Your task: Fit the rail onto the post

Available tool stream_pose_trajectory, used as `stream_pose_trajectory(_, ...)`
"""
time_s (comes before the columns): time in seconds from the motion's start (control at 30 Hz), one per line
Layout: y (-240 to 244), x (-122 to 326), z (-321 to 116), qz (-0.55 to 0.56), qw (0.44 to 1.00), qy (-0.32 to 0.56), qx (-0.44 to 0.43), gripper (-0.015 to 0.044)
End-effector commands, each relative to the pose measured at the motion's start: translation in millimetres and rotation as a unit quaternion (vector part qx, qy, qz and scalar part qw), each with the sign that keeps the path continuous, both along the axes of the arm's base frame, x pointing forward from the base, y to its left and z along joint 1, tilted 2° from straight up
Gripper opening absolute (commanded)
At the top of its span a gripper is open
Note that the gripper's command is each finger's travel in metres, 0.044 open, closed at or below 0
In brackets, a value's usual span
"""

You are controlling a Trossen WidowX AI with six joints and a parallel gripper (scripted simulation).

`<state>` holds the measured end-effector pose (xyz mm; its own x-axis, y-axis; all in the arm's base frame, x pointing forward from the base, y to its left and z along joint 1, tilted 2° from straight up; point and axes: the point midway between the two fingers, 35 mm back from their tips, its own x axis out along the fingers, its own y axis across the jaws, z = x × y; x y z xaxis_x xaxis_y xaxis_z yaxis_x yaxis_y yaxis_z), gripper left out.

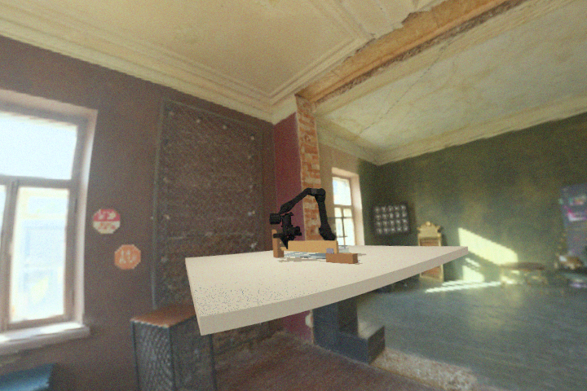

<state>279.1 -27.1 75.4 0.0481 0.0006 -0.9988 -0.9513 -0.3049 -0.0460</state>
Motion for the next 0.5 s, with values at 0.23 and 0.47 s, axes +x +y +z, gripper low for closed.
stream_pose_trajectory(0.23,-4.1,3.3,1.9,0.001,1.000,-0.005,-0.001,0.0000)
stream_pose_trajectory(0.47,-6.1,3.9,2.3,0.001,1.000,-0.005,-0.001,0.0000)
